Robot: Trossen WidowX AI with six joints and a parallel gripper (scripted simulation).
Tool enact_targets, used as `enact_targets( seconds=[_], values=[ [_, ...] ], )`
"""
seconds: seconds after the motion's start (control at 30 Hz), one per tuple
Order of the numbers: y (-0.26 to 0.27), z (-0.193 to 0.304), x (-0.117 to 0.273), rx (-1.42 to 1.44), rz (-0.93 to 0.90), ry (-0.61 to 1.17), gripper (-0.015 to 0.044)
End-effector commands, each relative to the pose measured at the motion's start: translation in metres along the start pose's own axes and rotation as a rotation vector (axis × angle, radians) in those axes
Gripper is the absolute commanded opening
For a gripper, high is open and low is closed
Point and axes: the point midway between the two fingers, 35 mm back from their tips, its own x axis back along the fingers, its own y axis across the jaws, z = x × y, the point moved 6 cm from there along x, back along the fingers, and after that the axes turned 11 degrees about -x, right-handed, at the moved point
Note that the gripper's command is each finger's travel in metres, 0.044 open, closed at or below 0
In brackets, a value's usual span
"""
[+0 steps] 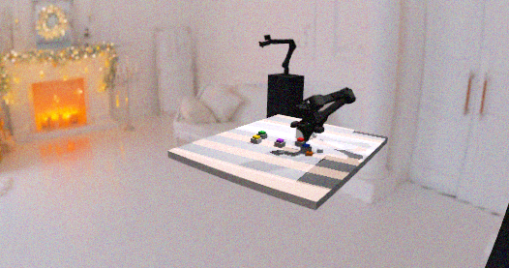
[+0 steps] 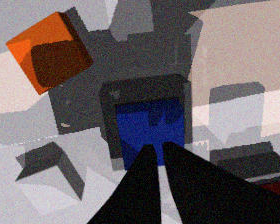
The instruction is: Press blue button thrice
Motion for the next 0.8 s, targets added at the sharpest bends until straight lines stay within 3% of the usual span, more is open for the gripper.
enact_targets(
  seconds=[0.0, 0.77],
  values=[
    [0.000, 0.000, -0.006, -0.003, -0.003, 0.000, 0.0020],
    [0.001, 0.001, -0.021, -0.002, -0.005, 0.000, 0.0020]
  ],
)
